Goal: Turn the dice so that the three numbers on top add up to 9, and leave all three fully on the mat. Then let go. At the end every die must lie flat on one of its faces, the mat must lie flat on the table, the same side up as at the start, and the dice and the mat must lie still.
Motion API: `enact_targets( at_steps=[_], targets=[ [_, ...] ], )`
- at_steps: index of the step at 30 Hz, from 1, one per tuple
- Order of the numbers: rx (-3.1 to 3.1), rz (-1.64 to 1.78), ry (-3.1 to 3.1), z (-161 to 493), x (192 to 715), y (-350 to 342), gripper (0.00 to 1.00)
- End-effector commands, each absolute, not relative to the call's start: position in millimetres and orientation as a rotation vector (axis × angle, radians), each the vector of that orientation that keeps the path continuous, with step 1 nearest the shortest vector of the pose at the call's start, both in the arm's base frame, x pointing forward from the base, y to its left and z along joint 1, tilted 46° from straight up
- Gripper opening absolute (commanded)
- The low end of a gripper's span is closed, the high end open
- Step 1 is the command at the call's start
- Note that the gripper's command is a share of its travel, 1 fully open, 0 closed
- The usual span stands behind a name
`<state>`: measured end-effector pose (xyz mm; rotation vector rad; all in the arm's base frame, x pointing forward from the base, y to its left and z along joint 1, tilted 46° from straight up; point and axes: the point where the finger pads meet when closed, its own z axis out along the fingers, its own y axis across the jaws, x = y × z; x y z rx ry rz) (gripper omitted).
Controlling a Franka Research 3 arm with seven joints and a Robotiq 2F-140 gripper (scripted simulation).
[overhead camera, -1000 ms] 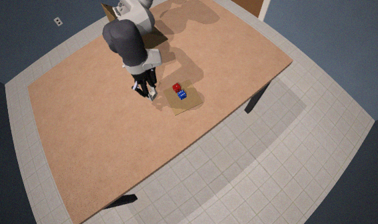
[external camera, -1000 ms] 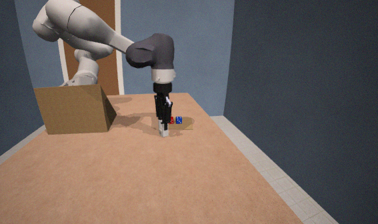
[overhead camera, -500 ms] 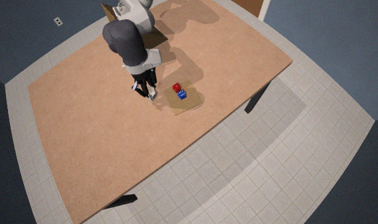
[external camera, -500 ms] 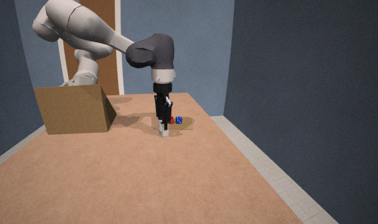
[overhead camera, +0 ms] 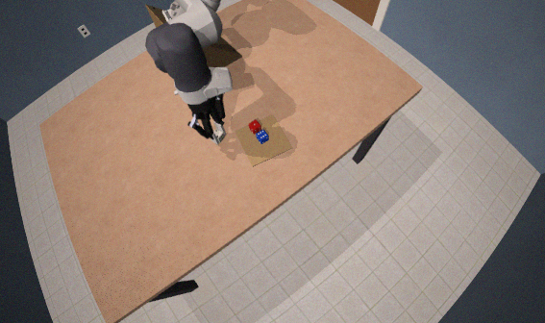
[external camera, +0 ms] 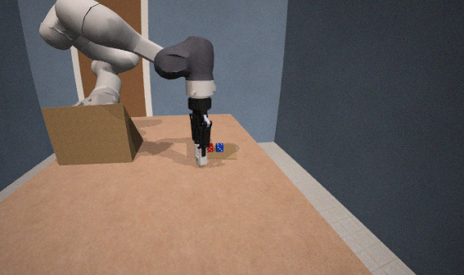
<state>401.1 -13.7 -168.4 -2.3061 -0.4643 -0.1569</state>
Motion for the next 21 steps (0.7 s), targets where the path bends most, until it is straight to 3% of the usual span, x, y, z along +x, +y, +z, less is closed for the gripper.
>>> enact_targets(
  at_steps=[1,10,21],
  targets=[
    [-2.304,-0.154,-0.468,-153.2,400.7,-28.9,0.16],
    [-2.304,-0.154,-0.468,-112.6,402.5,-70.3,0.16],
    [-2.304,-0.154,-0.468,-108.2,402.7,-74.8,0.16]
  ],
)
